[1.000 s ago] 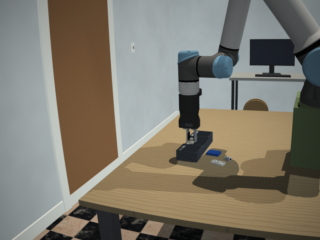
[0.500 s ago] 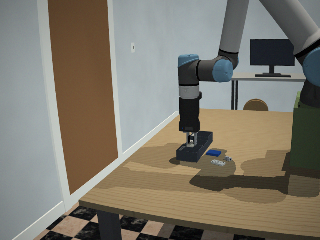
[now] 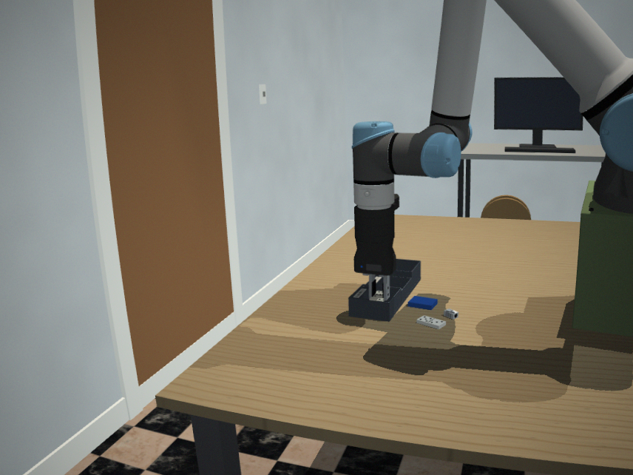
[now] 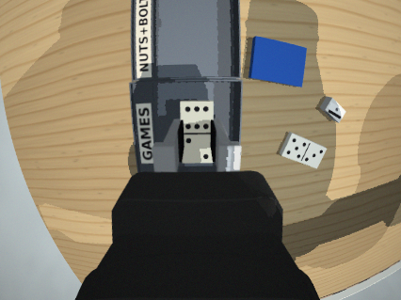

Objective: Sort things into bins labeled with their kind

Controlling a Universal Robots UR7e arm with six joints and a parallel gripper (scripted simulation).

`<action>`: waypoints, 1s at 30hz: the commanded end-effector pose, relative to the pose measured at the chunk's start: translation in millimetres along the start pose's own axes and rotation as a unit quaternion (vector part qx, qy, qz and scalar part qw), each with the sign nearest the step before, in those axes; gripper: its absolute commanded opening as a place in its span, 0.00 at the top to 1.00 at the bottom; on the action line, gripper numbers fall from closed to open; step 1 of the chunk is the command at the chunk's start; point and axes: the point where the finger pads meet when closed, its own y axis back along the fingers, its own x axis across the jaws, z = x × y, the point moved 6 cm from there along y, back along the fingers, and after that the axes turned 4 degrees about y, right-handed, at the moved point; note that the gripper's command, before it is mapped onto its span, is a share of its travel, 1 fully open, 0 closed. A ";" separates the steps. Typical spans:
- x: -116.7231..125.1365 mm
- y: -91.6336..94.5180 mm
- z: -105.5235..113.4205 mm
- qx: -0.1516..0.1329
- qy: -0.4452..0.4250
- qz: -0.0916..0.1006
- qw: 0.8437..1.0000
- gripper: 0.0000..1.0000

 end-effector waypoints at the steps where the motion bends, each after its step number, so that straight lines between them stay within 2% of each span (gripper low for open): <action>1: -0.6 -10.5 -0.1 0.000 0.000 -0.001 1.000 0.51; 17: -0.9 -11.9 0.0 0.000 0.000 -0.001 1.000 0.51; 18: -0.9 -11.9 0.0 0.000 0.000 -0.001 1.000 0.35; 30: -0.9 -11.9 0.0 0.000 0.000 -0.001 1.000 0.35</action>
